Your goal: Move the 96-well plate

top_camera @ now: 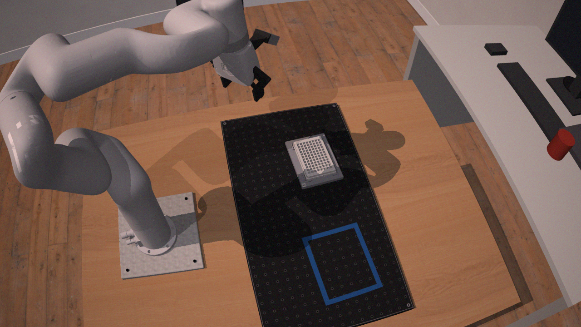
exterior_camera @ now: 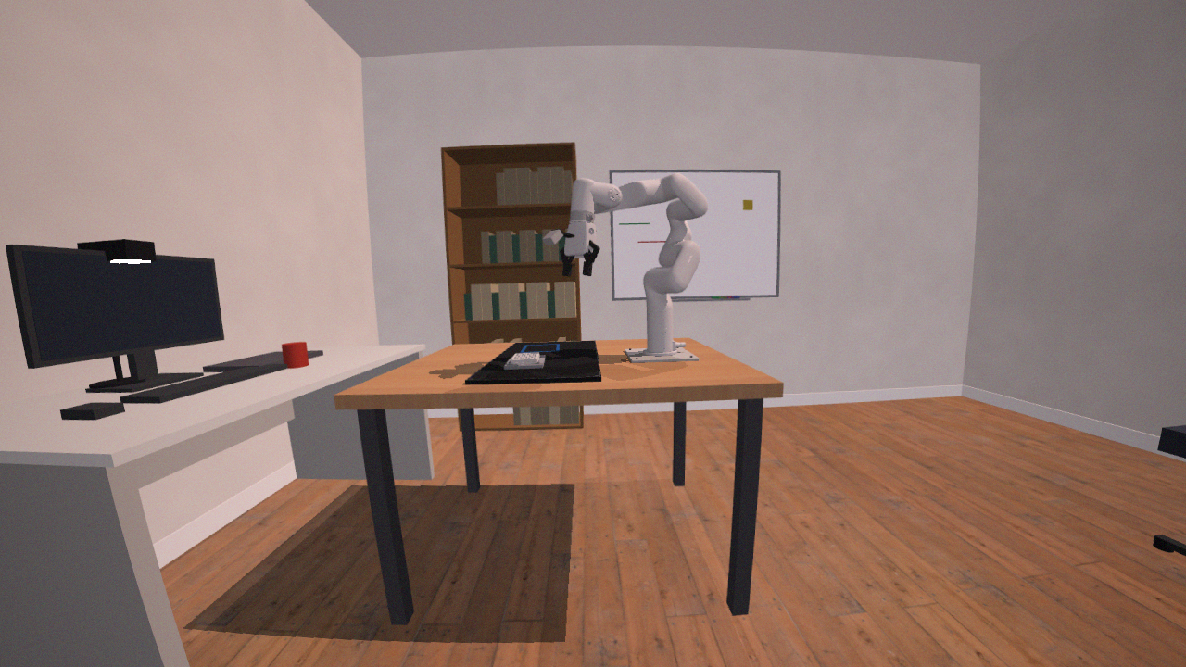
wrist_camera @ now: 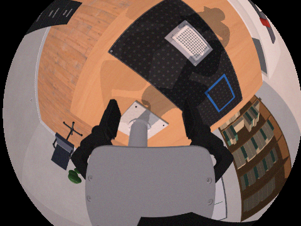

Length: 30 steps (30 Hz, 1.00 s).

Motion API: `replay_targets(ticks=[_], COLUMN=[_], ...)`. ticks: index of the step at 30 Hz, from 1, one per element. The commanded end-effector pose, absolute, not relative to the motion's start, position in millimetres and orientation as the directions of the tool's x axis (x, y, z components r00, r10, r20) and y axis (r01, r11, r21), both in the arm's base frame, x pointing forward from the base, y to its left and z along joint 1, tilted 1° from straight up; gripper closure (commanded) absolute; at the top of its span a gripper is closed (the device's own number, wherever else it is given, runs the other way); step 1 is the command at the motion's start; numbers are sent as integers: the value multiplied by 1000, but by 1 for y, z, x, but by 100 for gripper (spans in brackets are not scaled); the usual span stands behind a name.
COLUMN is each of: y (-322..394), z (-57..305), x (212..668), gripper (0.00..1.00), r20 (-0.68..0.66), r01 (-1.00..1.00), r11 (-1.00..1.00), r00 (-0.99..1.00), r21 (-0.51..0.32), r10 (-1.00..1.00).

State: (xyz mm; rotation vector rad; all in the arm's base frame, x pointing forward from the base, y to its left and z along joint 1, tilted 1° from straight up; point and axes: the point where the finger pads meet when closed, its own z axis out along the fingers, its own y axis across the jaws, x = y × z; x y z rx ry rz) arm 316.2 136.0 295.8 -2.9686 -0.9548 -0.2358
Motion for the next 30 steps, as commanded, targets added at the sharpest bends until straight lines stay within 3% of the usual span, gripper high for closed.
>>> replay_targets(ticks=[1,30], y=[135,113], z=[287,219], x=[334,423], gripper=[0,0], r20=[134,52], r01=[631,883], r11=[-775,-466], r00=[765,463], r21=[42,57], r10=[630,885])
